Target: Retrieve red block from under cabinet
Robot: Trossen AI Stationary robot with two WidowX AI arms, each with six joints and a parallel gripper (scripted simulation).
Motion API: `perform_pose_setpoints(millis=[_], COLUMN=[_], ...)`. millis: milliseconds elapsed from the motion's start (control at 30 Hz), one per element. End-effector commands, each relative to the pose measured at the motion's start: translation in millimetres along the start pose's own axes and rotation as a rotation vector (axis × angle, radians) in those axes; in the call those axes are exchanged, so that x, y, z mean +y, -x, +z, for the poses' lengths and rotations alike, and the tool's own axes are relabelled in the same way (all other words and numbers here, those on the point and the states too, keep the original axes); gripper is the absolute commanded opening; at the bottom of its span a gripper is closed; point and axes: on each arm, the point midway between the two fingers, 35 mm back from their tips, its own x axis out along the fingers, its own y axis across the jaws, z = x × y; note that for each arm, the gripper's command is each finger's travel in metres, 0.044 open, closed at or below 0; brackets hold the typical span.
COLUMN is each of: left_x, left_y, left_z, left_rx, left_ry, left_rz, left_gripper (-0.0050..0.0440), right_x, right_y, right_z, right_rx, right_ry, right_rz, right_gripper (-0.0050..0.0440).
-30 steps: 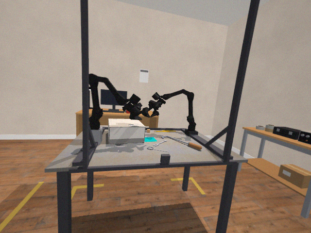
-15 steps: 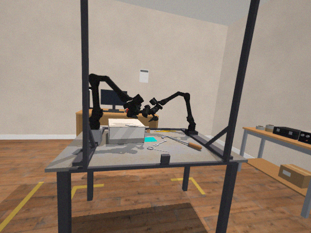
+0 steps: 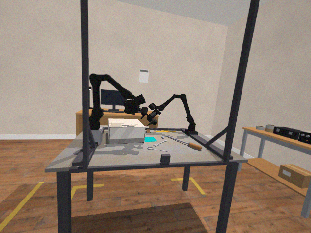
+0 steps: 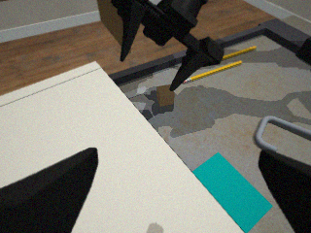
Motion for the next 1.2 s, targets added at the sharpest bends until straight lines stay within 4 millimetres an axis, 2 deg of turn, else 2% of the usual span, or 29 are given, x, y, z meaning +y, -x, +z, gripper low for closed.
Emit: perform_pose_setpoints(millis=[0,233,333,500,733,1167], left_x=[-2,-2,-1,1,1,1], left_y=[5,5,5,5,5,5], left_z=[7,8,7,7,7,7], left_rx=[-0.015,-0.016,-0.014,-0.013,-0.013,-0.013], left_ry=[0.005,0.005,0.004,0.003,0.003,0.003], left_rz=[0.020,0.024,0.024,0.023,0.023,0.023], left_gripper=[0.0440,0.0440,0.0440,0.0440,0.0440,0.0440], right_x=[0,-10,-4,-29,-31,-31], right_y=[-3,-11,-12,-41,-46,-45], right_z=[10,33,38,35,35,36], right_rx=[0.024,0.071,0.106,0.135,0.156,0.153], right_ry=[-0.120,-0.403,-0.492,-0.615,-0.674,-0.677], right_rz=[0.043,0.059,0.077,-0.008,-0.027,-0.023], right_gripper=[0.0440,0.0440,0.0440,0.0440,0.0440,0.0440])
